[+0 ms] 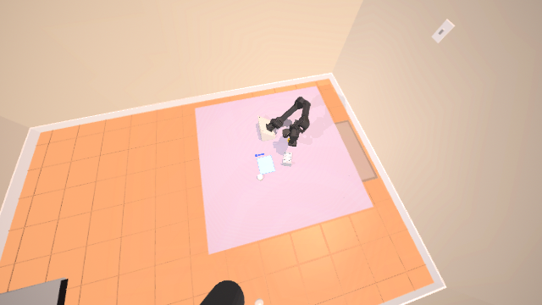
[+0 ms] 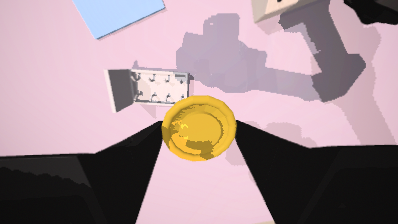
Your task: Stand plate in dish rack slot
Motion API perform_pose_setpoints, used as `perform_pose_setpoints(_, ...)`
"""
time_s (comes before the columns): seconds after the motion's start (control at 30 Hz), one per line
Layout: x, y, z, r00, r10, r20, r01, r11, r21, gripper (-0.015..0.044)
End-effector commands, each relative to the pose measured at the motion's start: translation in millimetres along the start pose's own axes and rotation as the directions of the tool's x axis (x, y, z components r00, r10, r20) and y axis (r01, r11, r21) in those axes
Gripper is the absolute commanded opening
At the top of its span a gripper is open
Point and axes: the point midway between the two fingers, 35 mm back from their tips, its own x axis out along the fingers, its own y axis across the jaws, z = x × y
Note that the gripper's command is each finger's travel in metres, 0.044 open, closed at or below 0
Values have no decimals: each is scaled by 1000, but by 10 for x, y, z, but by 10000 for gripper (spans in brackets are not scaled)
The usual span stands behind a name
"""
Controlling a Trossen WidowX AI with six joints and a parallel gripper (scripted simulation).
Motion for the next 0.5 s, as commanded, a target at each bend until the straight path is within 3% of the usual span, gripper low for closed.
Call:
perform_pose_setpoints(0.0,80,-42,37,999,-12,47,13,1000,-21,0)
perform_pose_setpoints(0.47,457,-57,291,943,-7,333,78,976,-202,0)
